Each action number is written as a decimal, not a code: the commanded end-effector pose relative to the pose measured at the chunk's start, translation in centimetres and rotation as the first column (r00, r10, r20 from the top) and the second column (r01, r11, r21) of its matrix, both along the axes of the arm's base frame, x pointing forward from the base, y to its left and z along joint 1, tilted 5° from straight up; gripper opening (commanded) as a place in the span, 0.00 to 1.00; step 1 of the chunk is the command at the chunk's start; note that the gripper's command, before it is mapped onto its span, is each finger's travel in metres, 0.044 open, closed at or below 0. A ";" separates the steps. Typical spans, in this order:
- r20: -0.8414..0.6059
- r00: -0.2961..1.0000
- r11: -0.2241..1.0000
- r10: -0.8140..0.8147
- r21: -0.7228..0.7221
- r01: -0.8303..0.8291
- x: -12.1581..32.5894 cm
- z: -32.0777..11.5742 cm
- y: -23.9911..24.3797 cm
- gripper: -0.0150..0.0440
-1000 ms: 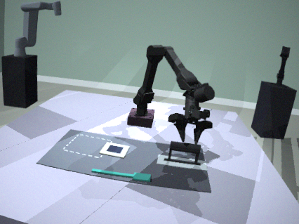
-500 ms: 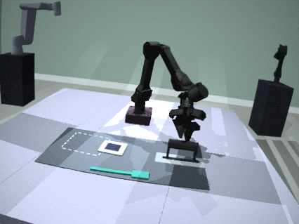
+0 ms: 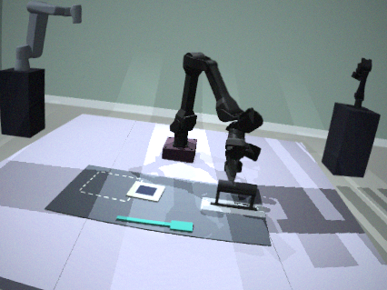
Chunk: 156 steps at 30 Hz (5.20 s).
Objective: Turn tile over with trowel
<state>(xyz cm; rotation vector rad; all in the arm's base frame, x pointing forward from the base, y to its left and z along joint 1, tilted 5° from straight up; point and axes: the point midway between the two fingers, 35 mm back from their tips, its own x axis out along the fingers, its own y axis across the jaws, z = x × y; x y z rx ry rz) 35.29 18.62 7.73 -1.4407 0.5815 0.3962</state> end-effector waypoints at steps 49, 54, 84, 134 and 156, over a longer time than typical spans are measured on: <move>0.019 0.999 0.998 0.035 -0.061 -0.034 4.8 -3.1 -0.7 0.54; 0.019 0.999 0.998 0.035 -0.061 -0.034 4.8 -3.1 -0.7 0.45; 0.019 0.999 0.998 0.031 -0.063 -0.030 4.3 2.5 -0.5 0.25; 0.032 0.999 0.999 0.012 0.030 -0.013 1.9 1.1 -13.5 0.25; 0.032 0.999 0.999 0.012 0.030 -0.013 2.7 -2.1 -13.2 0.25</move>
